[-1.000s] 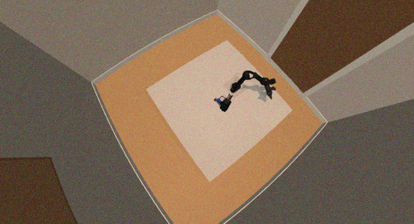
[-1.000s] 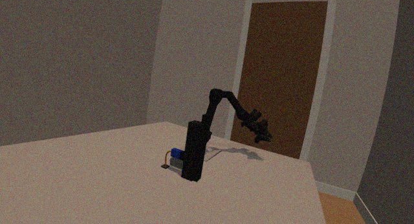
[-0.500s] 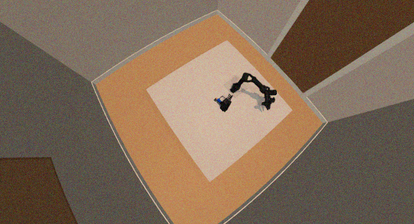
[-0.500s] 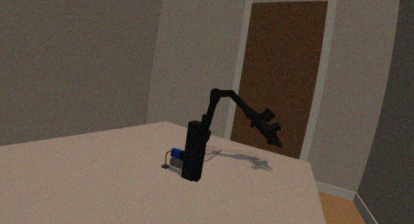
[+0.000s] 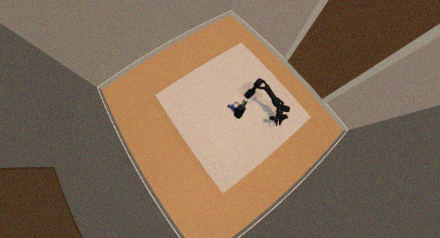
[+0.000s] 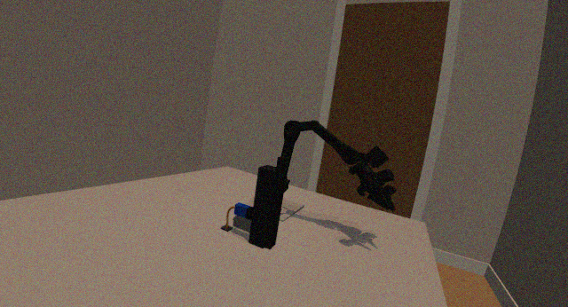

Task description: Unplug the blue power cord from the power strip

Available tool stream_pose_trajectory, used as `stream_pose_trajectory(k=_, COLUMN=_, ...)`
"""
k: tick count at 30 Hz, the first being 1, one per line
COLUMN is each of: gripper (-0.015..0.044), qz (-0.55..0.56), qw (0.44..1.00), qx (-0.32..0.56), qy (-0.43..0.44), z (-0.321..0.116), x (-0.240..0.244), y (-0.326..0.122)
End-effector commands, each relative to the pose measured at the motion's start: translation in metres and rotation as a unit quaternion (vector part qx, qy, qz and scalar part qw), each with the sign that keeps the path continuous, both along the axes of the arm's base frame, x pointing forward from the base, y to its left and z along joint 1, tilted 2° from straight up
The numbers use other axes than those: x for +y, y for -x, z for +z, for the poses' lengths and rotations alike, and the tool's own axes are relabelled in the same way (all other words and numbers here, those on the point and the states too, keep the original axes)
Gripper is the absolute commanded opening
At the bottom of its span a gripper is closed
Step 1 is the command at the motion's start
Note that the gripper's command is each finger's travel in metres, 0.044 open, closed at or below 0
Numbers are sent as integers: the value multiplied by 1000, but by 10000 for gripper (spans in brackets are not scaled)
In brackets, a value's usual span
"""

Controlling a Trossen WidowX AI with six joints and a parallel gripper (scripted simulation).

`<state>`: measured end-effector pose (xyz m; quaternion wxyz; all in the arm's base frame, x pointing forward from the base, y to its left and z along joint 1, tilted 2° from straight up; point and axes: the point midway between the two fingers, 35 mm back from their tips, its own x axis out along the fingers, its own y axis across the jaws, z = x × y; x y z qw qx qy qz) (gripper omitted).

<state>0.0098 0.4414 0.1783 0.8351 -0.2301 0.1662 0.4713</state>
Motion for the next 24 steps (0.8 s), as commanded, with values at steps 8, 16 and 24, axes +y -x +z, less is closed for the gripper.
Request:
stream_pose_trajectory(k=8, gripper=160, qz=-127, qw=984, qx=111, qy=-58, z=15, x=-9, y=-97)
stream_pose_trajectory(k=16, gripper=160, qz=-215, qw=954, qx=179, qy=-106, z=26, x=-30, y=-162)
stream_pose_trajectory(k=24, gripper=160, qz=-298, qw=910, qx=240, qy=-160, z=37, x=-61, y=-221)
